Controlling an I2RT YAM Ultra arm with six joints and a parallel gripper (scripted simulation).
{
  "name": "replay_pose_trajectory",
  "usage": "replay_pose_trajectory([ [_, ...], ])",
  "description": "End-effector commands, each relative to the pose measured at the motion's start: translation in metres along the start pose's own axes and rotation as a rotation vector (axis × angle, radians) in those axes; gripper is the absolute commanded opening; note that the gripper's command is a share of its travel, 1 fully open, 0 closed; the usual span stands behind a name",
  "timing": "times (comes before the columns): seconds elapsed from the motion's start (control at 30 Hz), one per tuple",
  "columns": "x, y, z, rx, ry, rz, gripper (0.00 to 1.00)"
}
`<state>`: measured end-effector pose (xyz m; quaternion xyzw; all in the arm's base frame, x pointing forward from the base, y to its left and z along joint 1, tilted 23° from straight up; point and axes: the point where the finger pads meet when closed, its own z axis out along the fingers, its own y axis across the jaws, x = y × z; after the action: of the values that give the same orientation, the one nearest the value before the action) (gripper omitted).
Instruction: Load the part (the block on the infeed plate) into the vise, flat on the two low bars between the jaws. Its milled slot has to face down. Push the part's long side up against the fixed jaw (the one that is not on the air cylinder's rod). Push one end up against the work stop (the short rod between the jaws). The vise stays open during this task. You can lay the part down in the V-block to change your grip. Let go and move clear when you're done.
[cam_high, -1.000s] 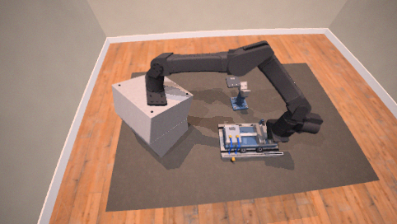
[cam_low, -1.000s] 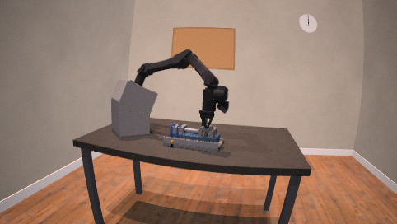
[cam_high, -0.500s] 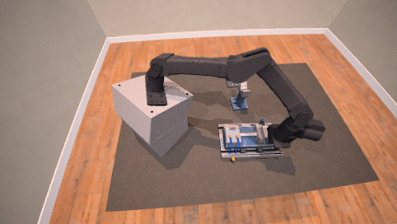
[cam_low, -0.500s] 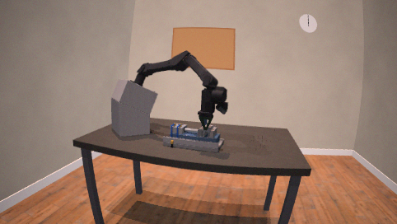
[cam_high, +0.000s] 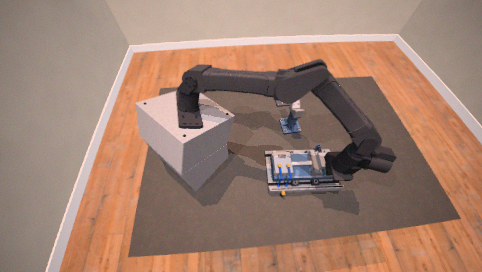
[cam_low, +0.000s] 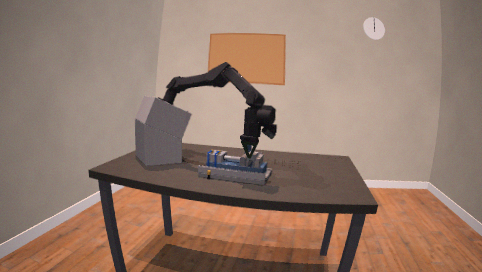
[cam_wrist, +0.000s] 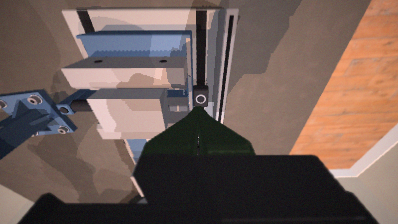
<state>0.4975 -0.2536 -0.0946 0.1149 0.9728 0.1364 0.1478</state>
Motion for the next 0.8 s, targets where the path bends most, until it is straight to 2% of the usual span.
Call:
replay_pose_trajectory([
  [0.0,-0.009,-0.006,-0.017,0.003,-0.031,0.002,0.0],
  [0.07,-0.014,-0.005,-0.026,0.008,-0.046,-0.005,0.0],
  [0.23,-0.014,-0.005,-0.032,0.009,-0.047,-0.007,0.0],
  [0.37,0.0,-0.004,-0.029,-0.005,-0.01,0.01,0.0],
  [0.43,0.0,-0.004,-0.029,-0.005,-0.01,0.01,0.0],
  [0.77,0.0,-0.004,-0.054,-0.005,-0.01,0.01,0.0],
])
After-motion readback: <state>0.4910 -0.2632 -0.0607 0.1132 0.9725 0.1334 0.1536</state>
